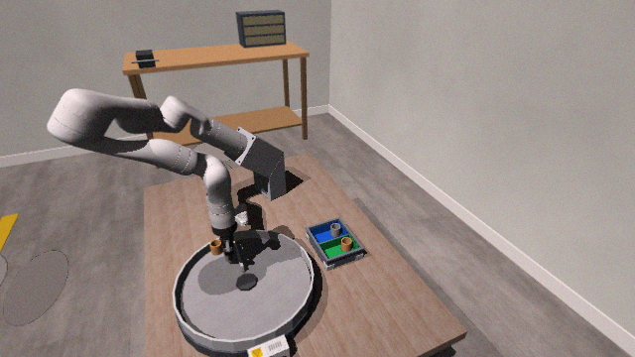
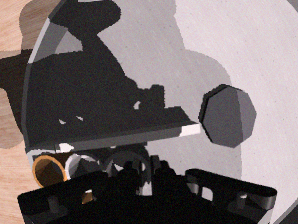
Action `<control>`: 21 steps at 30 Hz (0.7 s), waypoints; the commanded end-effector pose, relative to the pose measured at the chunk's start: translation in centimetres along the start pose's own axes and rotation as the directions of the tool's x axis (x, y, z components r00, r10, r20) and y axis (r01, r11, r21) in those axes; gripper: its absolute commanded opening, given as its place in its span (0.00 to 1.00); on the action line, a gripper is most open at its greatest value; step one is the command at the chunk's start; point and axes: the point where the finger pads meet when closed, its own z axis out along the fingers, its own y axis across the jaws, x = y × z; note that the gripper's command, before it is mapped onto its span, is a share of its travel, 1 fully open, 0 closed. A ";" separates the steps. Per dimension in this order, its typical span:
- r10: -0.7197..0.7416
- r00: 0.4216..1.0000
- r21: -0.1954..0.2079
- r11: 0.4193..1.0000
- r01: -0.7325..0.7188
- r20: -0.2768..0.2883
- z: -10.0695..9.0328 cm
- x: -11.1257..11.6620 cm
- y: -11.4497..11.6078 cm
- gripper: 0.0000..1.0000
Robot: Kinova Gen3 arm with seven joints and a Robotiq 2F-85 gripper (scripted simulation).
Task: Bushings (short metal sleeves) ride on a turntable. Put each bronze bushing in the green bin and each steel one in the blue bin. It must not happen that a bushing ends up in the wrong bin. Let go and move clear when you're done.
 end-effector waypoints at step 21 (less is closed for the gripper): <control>0.000 1.000 -0.002 1.000 0.000 -0.001 -0.7 0.0 0.1 0.00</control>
